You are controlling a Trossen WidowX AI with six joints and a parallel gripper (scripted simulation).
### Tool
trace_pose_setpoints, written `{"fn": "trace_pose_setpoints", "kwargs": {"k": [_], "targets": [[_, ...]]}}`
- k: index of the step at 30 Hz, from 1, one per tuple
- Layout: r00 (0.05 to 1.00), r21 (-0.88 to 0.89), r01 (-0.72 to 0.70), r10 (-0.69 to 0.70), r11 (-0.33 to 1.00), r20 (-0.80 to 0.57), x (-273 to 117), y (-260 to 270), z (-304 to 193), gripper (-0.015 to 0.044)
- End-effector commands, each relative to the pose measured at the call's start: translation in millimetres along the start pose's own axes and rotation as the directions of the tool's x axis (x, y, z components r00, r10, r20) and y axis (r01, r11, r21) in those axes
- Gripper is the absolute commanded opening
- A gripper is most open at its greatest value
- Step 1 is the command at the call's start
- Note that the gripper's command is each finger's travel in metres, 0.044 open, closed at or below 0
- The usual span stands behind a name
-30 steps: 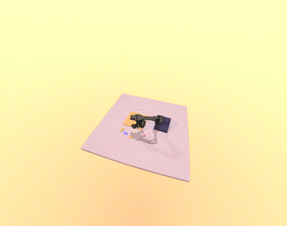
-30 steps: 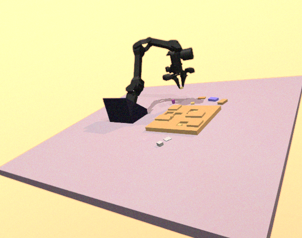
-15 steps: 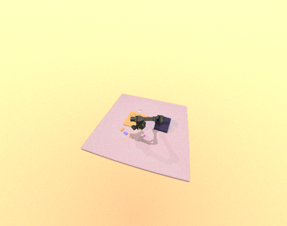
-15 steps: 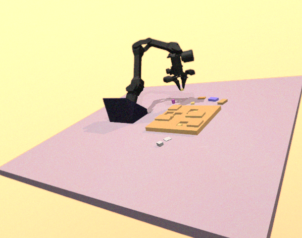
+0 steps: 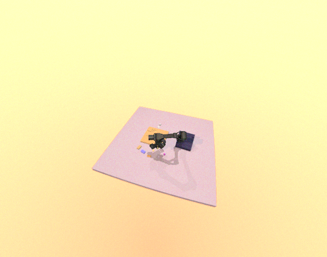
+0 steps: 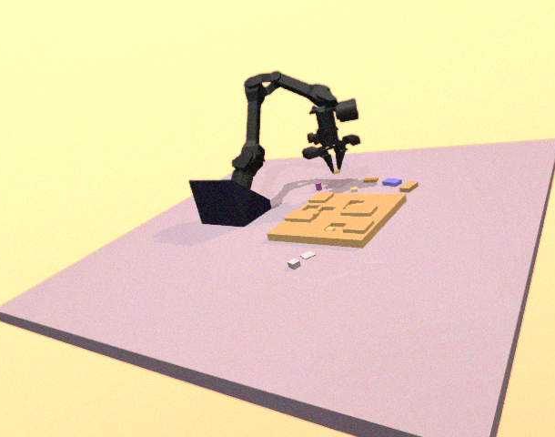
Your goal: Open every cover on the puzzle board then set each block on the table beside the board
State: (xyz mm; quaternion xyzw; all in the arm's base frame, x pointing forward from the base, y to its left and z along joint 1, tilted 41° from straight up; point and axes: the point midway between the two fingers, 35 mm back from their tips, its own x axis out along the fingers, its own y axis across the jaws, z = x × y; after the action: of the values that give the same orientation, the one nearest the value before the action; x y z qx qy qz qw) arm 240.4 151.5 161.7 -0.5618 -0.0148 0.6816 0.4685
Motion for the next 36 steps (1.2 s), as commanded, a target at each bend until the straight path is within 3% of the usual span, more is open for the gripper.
{"fn": "trace_pose_setpoints", "kwargs": {"k": [1, 36], "targets": [[1.000, 0.005, -0.004, 0.004, 1.000, -0.002, 7, 1, -1, 0.0080], [1.000, 0.007, 0.005, -0.005, 1.000, 0.003, 63, 3, 4, 0.0080]]}}
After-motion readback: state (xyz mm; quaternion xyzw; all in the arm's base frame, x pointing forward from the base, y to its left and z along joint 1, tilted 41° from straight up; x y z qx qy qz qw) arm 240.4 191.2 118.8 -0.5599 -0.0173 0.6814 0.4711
